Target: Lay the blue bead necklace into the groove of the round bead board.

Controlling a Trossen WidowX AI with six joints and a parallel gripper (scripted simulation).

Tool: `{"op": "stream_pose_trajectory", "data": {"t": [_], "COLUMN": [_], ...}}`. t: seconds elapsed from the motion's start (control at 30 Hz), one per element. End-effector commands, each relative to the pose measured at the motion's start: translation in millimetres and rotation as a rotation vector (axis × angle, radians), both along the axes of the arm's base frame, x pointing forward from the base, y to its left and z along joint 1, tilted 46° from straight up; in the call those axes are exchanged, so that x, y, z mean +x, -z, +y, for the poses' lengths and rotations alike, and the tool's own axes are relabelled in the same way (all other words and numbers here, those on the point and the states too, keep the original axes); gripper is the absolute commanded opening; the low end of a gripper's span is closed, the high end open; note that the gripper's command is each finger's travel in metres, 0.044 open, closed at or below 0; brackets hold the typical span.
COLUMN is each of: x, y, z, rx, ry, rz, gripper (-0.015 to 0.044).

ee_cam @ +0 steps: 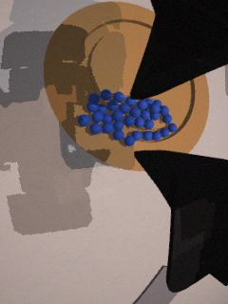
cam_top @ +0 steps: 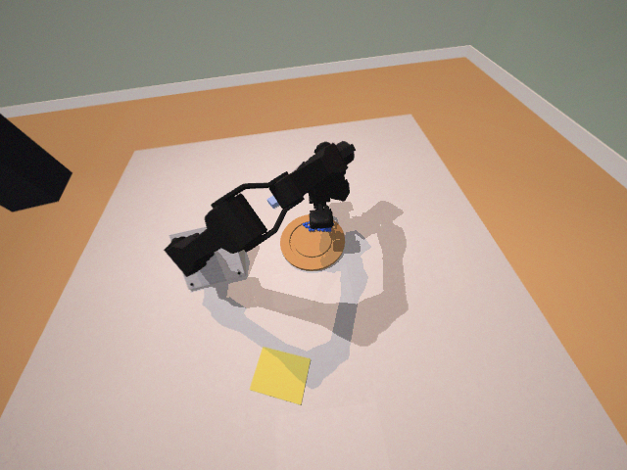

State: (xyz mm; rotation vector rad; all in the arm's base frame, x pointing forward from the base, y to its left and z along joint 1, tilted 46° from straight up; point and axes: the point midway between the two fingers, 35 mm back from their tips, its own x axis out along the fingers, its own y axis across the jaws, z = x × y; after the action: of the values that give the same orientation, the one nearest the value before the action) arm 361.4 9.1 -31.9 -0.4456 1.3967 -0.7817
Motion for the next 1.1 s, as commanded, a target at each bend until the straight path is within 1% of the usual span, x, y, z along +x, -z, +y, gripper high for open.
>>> {"op": "stream_pose_trajectory", "data": {"t": [0.0, 0.07, 0.73, 0.93, 1.07], "x": [-46, -50, -50, -50, -48], "y": [-6, -6, -6, 5, 0], "z": [8, 8, 8, -4, 2], "rx": [-0.005, -0.006, -0.006, -0.007, 0.001], "ry": [0.532, 0.570, 0.570, 0.570, 0.569], "rz": [-0.529, -0.568, -0.568, -0.569, -0.574], "gripper": [0.0120, 0.0120, 0.0120, 0.0120, 0.0120]}}
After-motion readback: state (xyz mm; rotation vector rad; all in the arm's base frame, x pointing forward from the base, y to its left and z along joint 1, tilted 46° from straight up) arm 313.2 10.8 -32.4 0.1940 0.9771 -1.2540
